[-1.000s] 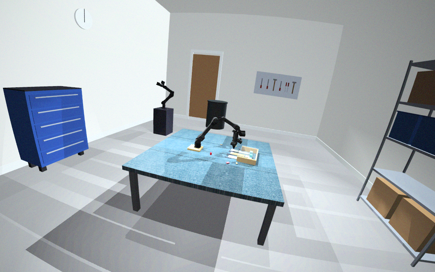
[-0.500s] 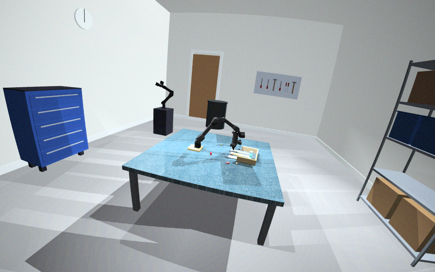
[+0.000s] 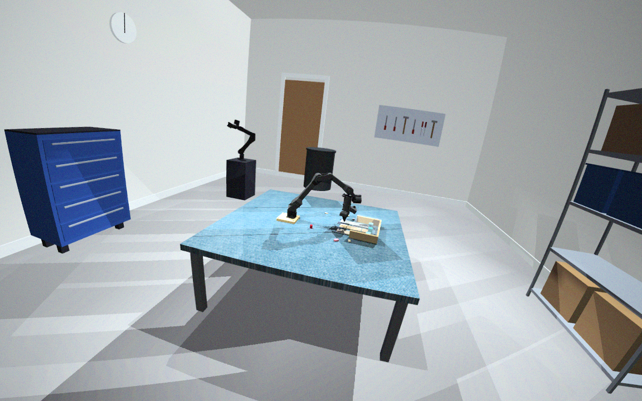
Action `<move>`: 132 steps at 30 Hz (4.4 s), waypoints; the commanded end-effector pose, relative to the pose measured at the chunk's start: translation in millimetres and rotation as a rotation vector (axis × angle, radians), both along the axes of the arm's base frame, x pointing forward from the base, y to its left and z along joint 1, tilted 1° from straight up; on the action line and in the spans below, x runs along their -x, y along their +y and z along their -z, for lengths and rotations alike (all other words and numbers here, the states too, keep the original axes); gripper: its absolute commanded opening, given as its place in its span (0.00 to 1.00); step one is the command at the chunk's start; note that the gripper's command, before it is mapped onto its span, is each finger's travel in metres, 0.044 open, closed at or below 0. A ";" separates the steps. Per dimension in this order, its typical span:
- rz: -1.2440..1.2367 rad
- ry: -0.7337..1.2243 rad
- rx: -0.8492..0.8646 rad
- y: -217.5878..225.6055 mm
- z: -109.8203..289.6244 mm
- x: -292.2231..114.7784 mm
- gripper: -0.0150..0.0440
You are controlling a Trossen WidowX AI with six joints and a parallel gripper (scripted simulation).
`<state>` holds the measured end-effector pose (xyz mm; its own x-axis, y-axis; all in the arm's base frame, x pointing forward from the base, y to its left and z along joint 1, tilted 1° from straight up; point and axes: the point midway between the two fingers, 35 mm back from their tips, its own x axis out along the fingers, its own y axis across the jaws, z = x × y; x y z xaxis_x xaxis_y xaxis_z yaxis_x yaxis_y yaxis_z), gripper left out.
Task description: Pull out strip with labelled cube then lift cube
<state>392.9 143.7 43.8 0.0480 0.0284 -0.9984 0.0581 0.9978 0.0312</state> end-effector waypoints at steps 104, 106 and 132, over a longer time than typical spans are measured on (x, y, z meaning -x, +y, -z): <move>0.004 0.006 0.001 6.3 12.9 80.0 0.25; 0.004 0.007 0.001 6.5 13.1 83.0 0.25; 0.004 0.010 0.001 9.3 15.3 121.8 0.25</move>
<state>281.1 155.0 34.7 0.0611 0.0388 -0.9974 0.0615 0.9972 0.0426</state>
